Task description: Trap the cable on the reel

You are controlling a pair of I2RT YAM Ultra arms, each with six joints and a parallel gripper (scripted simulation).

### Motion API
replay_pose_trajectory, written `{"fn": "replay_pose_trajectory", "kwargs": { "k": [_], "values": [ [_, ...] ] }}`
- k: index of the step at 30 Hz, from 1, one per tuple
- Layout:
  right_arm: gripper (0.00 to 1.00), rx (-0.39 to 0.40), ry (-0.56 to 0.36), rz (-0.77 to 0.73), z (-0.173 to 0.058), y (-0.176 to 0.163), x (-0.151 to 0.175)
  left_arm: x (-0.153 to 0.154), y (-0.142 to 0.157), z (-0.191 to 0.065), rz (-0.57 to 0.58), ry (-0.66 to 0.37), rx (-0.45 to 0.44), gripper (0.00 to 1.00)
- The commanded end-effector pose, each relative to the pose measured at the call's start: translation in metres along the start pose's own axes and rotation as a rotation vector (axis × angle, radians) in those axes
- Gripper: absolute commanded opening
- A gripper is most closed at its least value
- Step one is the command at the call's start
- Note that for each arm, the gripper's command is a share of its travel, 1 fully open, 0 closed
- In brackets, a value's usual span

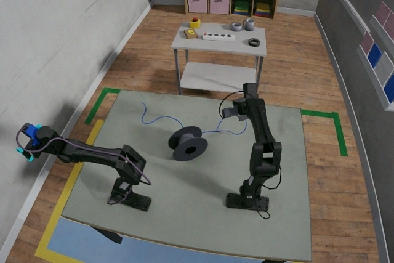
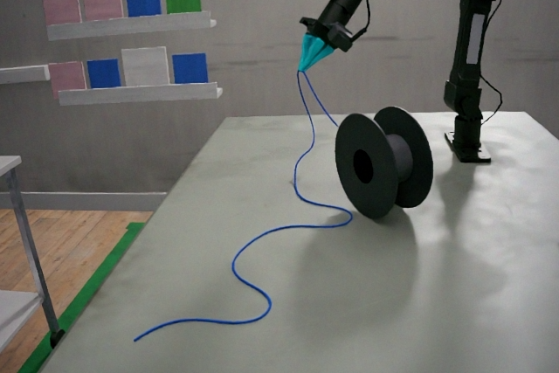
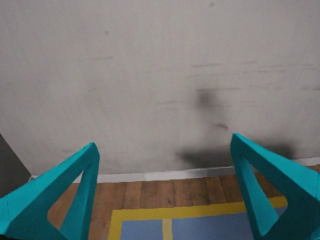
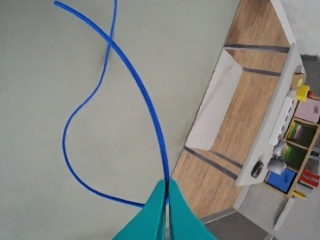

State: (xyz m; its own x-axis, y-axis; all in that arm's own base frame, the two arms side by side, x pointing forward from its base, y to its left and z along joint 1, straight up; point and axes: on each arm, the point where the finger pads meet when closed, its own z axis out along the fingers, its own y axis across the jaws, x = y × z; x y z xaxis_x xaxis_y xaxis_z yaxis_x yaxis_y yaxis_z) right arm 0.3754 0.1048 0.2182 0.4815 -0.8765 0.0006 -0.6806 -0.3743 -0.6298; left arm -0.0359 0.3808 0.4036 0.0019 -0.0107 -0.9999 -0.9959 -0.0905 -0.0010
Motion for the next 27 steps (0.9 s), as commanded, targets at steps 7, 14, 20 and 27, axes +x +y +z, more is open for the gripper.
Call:
{"fn": "replay_pose_trajectory", "kwargs": {
  "k": [7,14,20,27],
  "values": [
    [0.00,0.035,0.003,0.001,-0.0085,-0.0133,-0.0023,0.0034,0.0017,-0.0002,0.005,0.002,-0.008,1.00],
    [0.00,0.035,0.003,0.001,-0.0082,-0.0115,-0.0031,0.0034,0.0017,-0.0002,0.005,0.002,-0.008,1.00],
    [0.00,0.034,0.003,0.000,-0.0079,-0.0098,-0.0037,0.0034,0.0017,-0.0002,0.005,0.002,-0.008,1.00],
    [0.00,0.033,0.002,0.000,-0.0076,-0.0084,-0.0044,0.0034,0.0017,-0.0002,0.005,0.002,-0.008,1.00]
  ]
}}
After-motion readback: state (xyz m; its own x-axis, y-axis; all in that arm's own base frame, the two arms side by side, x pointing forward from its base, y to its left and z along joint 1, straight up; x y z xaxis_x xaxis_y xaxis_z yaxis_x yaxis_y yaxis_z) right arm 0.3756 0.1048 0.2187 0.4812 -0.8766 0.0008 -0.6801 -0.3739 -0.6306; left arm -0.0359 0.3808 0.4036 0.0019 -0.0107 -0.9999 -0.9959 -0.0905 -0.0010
